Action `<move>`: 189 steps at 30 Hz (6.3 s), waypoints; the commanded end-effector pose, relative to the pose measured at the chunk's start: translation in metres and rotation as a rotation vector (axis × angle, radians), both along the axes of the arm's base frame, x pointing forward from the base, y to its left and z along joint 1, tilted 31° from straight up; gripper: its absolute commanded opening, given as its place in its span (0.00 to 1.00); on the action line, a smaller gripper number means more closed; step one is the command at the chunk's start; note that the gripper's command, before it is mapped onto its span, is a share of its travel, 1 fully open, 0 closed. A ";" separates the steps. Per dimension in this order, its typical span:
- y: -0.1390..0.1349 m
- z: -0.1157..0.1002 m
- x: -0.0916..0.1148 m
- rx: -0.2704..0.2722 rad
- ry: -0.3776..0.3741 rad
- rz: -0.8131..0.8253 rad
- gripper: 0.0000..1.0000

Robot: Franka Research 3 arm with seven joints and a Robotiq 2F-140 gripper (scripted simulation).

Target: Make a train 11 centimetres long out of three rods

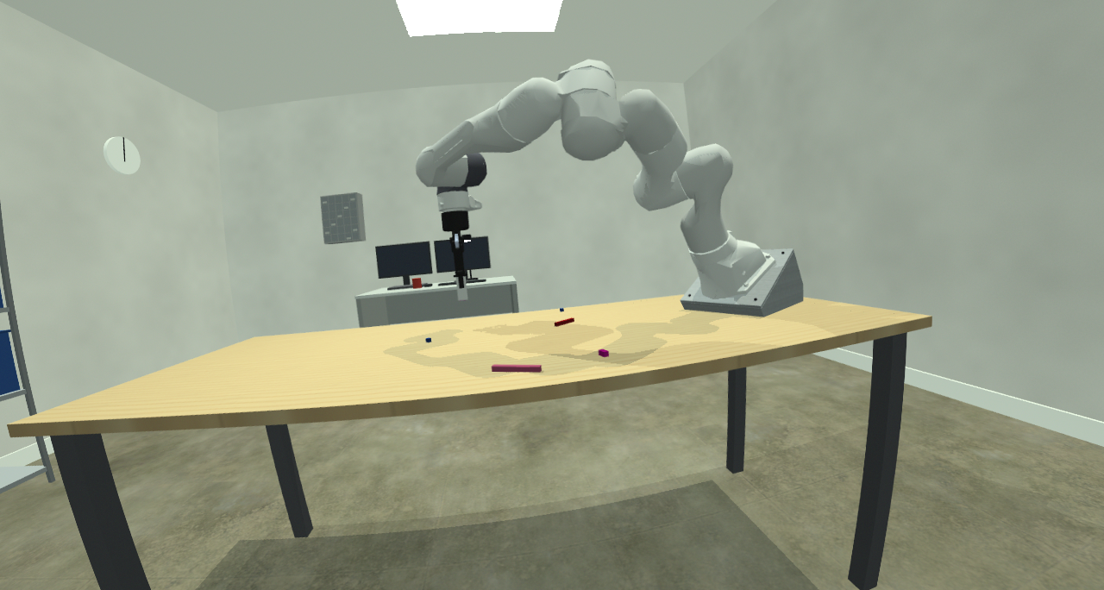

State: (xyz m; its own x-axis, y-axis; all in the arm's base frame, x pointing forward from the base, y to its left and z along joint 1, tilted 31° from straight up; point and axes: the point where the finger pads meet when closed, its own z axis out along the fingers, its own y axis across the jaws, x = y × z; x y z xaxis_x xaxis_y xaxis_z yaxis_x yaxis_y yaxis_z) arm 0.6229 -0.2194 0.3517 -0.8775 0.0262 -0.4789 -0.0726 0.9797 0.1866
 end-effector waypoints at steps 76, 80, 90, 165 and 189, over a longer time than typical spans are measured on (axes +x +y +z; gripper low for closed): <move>0.013 -0.064 0.037 -0.001 -0.003 -0.007 0.12; 0.013 -0.064 0.037 -0.001 -0.003 -0.007 0.12; 0.013 -0.064 0.037 -0.001 -0.003 -0.007 0.12; 0.015 -0.073 0.042 -0.001 -0.003 -0.007 0.17; 0.014 -0.070 0.040 -0.001 -0.003 -0.007 0.23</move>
